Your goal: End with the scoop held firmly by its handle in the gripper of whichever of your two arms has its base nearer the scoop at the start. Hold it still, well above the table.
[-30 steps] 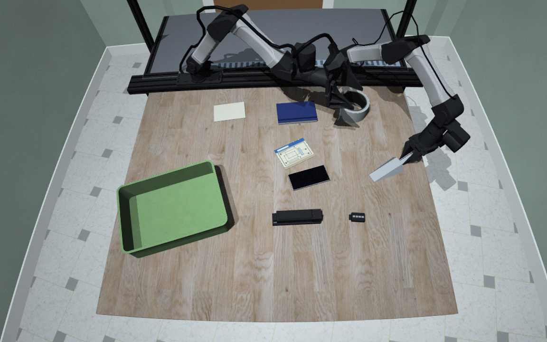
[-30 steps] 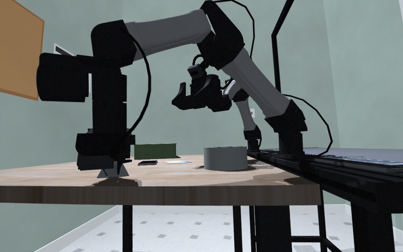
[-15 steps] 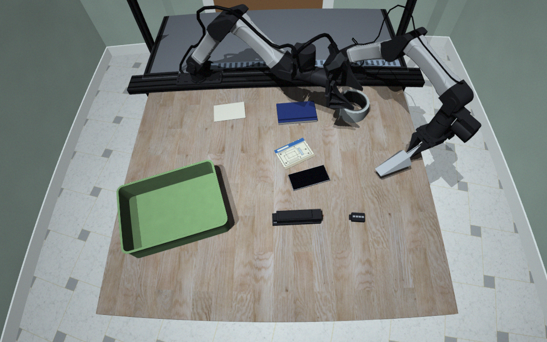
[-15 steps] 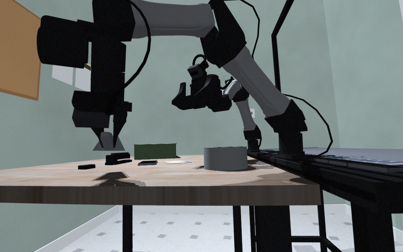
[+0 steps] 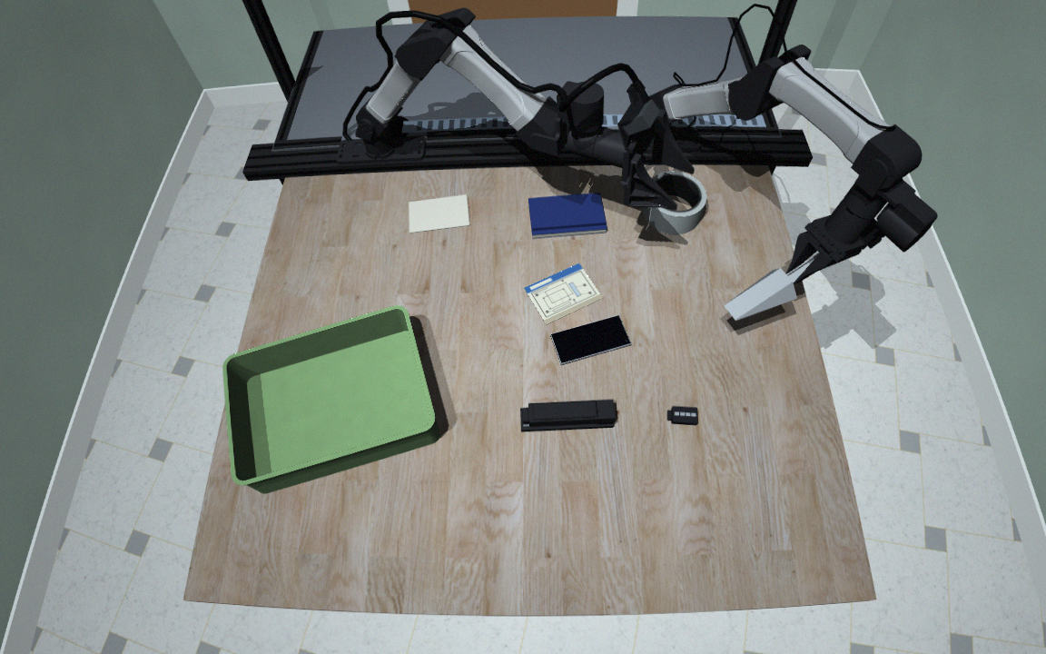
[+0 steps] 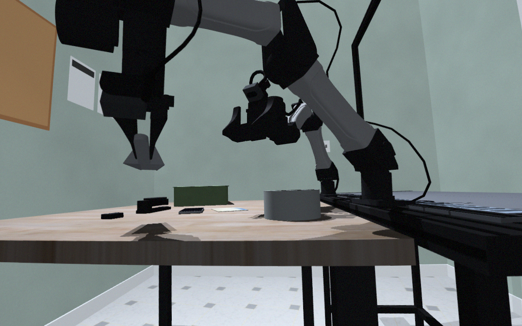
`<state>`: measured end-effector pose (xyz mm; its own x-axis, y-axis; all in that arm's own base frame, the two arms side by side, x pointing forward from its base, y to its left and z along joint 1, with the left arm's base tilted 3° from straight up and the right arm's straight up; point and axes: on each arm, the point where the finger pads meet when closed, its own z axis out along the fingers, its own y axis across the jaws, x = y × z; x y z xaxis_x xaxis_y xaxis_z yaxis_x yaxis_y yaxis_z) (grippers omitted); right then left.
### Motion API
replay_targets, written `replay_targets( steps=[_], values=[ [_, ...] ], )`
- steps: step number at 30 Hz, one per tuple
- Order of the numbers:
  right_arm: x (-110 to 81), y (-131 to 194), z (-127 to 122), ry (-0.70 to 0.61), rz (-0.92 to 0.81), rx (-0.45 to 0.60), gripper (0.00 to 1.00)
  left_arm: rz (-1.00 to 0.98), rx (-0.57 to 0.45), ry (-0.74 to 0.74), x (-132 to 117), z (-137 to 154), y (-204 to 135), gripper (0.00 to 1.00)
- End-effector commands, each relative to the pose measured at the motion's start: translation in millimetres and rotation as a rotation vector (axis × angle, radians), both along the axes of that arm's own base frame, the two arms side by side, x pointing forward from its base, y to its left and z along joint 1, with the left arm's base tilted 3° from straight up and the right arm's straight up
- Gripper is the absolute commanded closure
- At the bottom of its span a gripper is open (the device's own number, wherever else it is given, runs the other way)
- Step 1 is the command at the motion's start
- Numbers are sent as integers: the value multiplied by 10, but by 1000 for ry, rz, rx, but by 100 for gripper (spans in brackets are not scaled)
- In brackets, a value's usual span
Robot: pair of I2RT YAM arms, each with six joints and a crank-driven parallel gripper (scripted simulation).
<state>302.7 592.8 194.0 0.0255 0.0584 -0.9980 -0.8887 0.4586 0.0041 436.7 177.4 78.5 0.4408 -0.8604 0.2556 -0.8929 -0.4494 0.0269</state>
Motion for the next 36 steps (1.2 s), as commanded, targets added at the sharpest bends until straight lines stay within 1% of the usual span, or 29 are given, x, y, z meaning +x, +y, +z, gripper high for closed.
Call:
replay_targets(
  steps=[1,17,18,36],
  values=[
    [15,4,147,-19,0,29,0,-1,-24,24,-1,-73,-32,100],
    [15,4,147,-19,0,29,0,-1,-24,24,-1,-73,-32,100],
    [15,4,147,-19,0,29,0,-3,-11,11,-17,24,-32,100],
    [15,4,147,-19,0,29,0,-3,-11,11,-17,24,-32,100]
  ],
)
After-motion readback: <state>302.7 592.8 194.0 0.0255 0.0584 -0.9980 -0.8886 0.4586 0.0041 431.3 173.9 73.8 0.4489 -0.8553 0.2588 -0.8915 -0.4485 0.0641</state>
